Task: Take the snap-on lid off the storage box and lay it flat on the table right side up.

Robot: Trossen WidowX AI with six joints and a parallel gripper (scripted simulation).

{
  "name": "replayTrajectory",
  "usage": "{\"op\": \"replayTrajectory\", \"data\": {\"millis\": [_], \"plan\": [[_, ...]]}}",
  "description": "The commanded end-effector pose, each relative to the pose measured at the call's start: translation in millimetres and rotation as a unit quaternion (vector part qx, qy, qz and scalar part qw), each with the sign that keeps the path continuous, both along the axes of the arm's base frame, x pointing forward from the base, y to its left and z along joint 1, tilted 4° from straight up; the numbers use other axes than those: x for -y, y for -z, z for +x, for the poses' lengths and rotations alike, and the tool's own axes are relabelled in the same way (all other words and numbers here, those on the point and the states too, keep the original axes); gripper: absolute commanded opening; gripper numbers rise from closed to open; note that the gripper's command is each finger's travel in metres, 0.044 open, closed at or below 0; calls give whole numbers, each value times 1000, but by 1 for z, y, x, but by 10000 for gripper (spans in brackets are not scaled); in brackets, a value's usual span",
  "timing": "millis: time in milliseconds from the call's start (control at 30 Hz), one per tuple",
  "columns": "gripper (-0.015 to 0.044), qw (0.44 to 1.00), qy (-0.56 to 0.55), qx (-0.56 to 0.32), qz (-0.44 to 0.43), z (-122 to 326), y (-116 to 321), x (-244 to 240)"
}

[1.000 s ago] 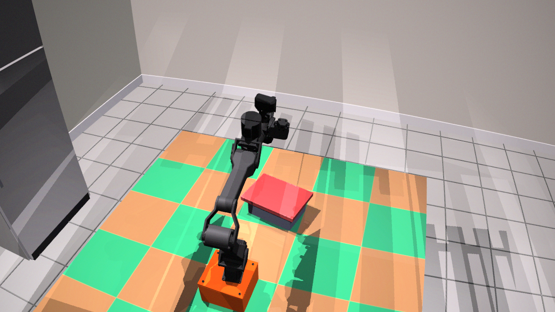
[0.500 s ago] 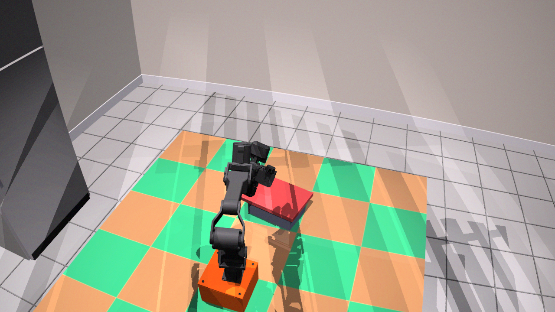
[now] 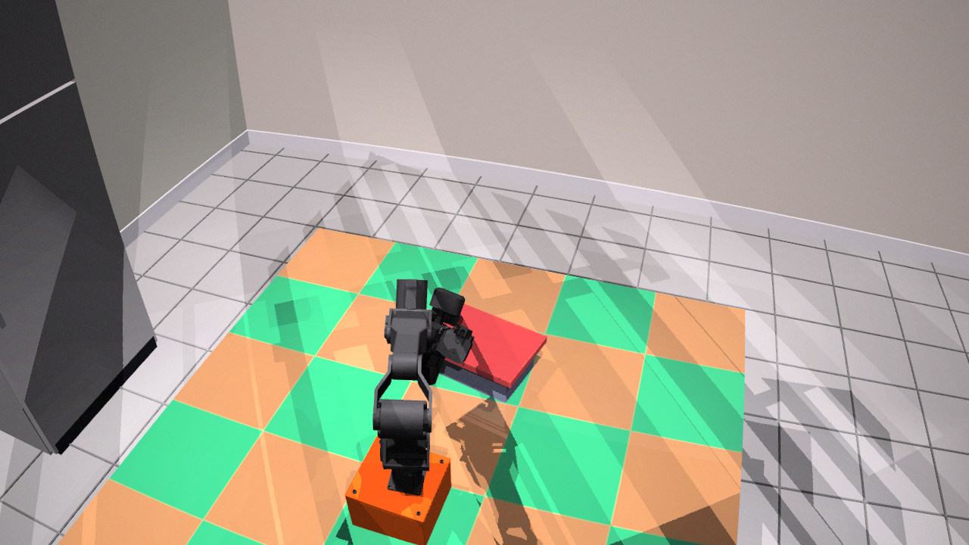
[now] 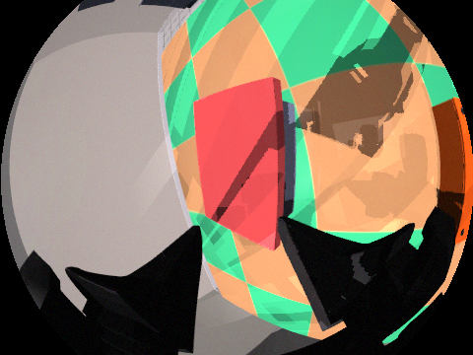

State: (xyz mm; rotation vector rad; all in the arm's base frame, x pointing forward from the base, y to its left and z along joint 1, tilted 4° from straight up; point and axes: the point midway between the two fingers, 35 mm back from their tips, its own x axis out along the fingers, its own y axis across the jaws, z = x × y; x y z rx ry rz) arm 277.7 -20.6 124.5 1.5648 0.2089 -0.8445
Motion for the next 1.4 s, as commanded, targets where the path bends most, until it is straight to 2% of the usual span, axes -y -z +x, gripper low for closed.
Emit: {"op": "replayTrajectory", "data": {"millis": [0, 67, 233, 1367], "plan": [[235, 1000, 3, -7, -2, -3, 5, 1], [235, 1000, 3, -7, -2, -2, 13, 1], [235, 1000, 3, -8, -2, -3, 68, 5], [235, 1000, 3, -8, -2, 29, 95, 19]]}}
